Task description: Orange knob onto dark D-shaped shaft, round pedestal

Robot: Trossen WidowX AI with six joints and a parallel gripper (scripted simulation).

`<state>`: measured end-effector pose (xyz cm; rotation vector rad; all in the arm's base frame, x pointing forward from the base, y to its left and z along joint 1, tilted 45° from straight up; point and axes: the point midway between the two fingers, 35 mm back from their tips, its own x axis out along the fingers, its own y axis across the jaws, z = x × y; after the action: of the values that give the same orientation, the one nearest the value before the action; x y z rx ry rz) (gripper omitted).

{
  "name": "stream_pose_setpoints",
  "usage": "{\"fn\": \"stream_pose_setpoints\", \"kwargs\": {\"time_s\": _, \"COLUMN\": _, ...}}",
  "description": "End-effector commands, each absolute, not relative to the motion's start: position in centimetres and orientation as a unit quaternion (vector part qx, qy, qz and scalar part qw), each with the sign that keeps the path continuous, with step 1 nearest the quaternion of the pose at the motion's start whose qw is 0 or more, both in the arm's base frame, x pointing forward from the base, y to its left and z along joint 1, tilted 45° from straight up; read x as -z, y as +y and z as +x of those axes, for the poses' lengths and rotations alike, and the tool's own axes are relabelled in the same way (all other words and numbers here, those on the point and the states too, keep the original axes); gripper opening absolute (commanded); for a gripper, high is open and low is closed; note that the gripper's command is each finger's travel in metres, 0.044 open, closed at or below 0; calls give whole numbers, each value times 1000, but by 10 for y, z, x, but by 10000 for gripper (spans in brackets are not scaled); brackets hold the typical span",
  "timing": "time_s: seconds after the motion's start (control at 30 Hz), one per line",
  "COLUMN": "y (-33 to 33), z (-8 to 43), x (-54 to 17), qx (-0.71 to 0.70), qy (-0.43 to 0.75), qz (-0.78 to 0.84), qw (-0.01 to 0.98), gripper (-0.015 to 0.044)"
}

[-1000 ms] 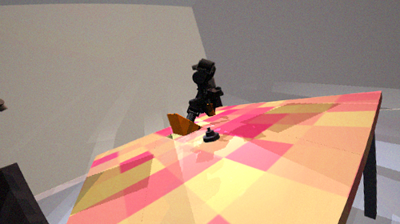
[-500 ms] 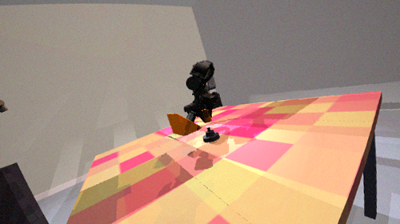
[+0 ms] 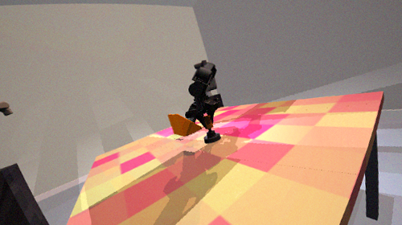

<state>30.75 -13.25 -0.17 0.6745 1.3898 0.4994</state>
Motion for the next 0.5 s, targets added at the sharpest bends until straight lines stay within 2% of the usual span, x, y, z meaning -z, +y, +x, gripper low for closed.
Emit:
{"fn": "stream_pose_setpoints", "kwargs": {"time_s": 0.0, "y": -131, "z": 308, "x": 5, "qx": -221, "qy": 620, "qz": 306, "qw": 688, "gripper": 0}}
{"fn": "stream_pose_setpoints", "kwargs": {"time_s": 0.47, "y": -132, "z": 308, "x": 4, "qx": -224, "qy": 619, "qz": 303, "qw": 689, "gripper": 0}}
